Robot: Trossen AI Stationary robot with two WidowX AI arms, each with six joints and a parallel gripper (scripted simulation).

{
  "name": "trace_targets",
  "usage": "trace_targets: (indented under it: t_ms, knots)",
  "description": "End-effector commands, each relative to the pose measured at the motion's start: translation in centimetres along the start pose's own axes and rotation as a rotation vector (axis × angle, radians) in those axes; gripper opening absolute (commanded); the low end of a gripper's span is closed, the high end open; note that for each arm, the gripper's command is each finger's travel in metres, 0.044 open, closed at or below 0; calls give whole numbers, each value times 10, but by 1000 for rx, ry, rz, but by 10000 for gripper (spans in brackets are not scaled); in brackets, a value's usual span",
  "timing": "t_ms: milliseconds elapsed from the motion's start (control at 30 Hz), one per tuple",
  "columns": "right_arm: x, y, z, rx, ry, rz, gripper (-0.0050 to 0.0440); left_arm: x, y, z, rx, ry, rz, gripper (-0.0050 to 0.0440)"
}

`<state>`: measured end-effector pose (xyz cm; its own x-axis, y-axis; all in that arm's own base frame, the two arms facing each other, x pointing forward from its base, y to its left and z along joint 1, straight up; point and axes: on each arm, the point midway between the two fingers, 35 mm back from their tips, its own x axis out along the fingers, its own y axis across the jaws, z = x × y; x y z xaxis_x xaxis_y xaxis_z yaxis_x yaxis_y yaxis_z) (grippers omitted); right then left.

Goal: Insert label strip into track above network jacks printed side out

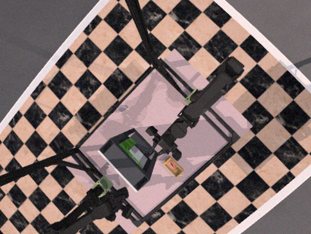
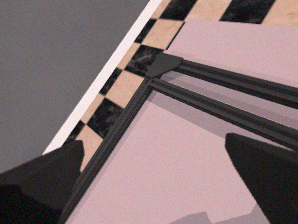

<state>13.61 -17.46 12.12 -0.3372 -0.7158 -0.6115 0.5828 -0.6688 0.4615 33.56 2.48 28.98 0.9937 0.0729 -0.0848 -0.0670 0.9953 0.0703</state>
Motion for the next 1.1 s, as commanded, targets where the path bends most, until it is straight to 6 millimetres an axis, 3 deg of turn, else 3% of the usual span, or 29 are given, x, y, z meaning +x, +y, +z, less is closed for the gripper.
trace_targets:
  t_ms: [0,400,500,800,867,933,1067]
  knots:
    - [-4,4,-1,4,90,-31,440,10,9,7,20,27,19,100]
    - [-18,13,-13,-112,466,-60,440,47,48,-26,82,274,79,100]
    - [-29,24,-14,-153,605,3,440,59,63,-39,96,365,91,100]
    - [-77,64,6,-319,926,429,440,86,110,-88,110,650,98,100]
    - [-91,72,16,-360,959,565,440,90,119,-99,109,713,92,100]
    - [-91,72,16,-360,959,565,440,90,119,-99,109,713,92,100]
    - [-121,85,40,-448,967,862,440,96,134,-123,103,833,72,100]
